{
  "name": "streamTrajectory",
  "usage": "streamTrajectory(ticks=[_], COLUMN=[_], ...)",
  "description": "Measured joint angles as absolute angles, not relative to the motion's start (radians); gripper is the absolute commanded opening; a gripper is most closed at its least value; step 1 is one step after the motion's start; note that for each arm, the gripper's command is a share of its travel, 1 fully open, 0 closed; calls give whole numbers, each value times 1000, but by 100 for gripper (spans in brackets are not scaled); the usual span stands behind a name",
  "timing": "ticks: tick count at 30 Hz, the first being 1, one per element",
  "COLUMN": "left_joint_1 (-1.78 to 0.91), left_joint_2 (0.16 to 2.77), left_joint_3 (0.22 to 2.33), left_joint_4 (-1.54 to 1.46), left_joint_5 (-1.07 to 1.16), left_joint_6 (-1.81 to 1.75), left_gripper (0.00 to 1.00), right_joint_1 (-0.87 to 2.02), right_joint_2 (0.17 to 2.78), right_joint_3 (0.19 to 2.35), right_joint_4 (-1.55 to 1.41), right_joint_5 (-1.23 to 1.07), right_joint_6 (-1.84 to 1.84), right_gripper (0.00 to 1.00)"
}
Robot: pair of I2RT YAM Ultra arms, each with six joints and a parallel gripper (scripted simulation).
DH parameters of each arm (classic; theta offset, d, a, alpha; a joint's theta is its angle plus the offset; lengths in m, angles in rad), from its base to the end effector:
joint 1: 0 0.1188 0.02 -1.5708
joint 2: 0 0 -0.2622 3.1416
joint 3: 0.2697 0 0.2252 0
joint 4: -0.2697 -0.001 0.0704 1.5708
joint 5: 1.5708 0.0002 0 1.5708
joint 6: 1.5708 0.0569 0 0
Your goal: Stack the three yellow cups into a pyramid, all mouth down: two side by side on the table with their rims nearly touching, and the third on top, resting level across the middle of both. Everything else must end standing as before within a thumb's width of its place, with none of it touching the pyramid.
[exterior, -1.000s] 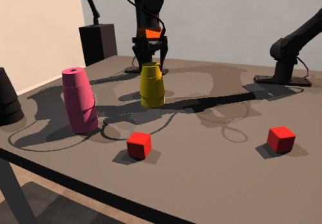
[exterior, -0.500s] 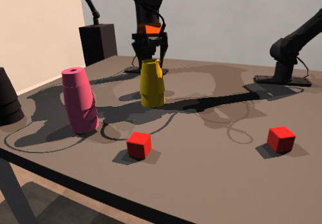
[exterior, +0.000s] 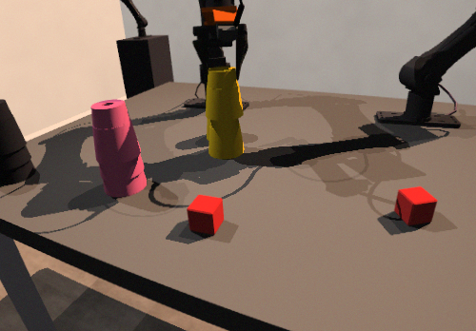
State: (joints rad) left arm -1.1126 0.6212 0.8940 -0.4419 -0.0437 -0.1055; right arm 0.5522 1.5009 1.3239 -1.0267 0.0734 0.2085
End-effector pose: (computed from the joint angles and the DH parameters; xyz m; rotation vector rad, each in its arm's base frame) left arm 0.0584 -0.1106 0.3661 0.8477 1.6082 -0.8448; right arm 0.2327 0.1396 0.2825 -0.4554 2.7347 0.0965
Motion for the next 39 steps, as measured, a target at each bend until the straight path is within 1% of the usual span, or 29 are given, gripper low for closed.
streamTrajectory(ticks=[12, 21, 26, 32, 39], left_joint_1=[-1113, -1113, -1113, -1113, -1113], left_joint_2=[621, 621, 621, 621, 621], left_joint_3=[894, 894, 894, 894, 894], left_joint_4=[-442, -442, -442, -442, -442], left_joint_5=[-44, -44, -44, -44, -44], left_joint_6=[-105, -105, -105, -105, -105], left_gripper=[100, 100, 100, 100, 100], right_joint_1=[552, 552, 552, 552, 552], right_joint_2=[1501, 1518, 1508, 1407, 1357], right_joint_3=[1462, 1515, 1499, 1402, 1375], right_joint_4=[-1152, -1218, -1220, -1233, -1235], right_joint_5=[73, 73, 73, 73, 73], right_joint_6=[208, 208, 208, 208, 208], right_gripper=[0, 0, 0, 0, 0])
